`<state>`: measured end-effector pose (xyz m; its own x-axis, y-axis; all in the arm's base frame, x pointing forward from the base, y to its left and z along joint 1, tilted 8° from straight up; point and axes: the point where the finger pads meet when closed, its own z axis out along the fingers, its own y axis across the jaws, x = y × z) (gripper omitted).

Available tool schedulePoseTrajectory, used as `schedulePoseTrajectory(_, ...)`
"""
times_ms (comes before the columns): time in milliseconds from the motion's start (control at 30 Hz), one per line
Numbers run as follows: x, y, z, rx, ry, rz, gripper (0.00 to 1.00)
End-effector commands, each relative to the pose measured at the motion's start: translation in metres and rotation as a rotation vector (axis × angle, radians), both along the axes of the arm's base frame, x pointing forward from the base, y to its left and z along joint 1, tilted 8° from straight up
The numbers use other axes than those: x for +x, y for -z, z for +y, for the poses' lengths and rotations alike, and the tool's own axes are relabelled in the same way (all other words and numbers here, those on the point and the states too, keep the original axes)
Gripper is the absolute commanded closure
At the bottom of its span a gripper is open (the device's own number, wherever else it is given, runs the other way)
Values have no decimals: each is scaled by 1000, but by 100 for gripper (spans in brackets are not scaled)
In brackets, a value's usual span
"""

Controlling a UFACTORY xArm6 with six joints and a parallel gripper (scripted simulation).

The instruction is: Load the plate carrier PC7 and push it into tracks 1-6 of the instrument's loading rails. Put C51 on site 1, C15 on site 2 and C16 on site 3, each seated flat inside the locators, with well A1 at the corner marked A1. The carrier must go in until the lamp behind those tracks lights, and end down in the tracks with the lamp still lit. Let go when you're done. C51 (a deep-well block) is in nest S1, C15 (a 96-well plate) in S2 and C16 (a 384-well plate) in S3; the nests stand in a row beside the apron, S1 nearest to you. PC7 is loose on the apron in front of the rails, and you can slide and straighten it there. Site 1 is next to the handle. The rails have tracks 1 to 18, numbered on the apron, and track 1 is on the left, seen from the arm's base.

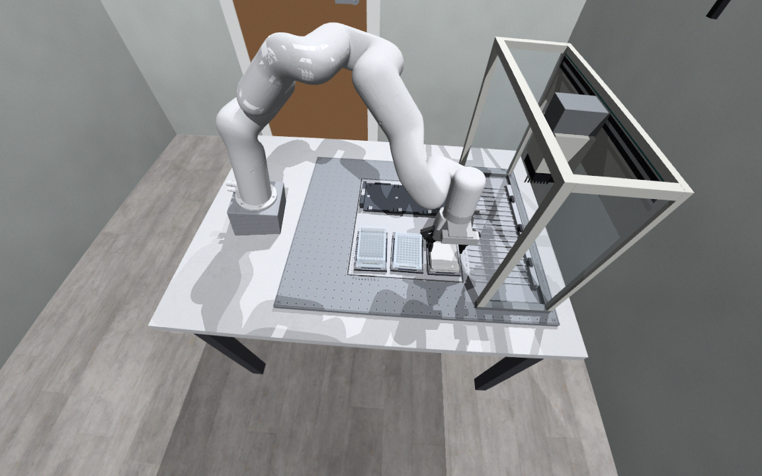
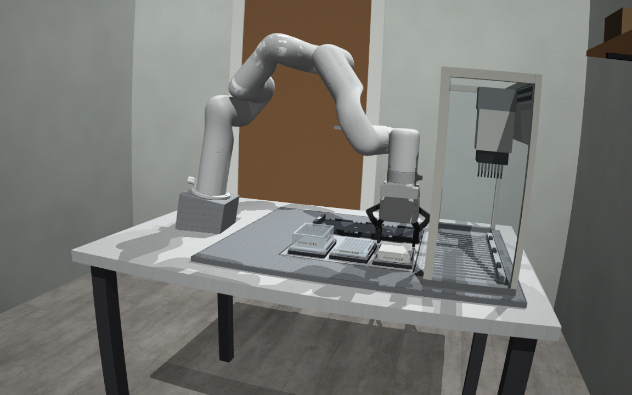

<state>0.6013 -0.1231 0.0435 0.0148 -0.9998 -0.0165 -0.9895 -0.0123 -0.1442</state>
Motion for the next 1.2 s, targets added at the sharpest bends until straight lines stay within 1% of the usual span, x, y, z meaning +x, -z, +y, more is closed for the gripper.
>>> schedulePoseTrajectory(0,2,-2,0,-1,0,-5,0)
schedulePoseTrajectory(1033,4,17,0,-1,0,-5,0)
schedulePoseTrajectory(1167,4,17,0,-1,0,-5,0)
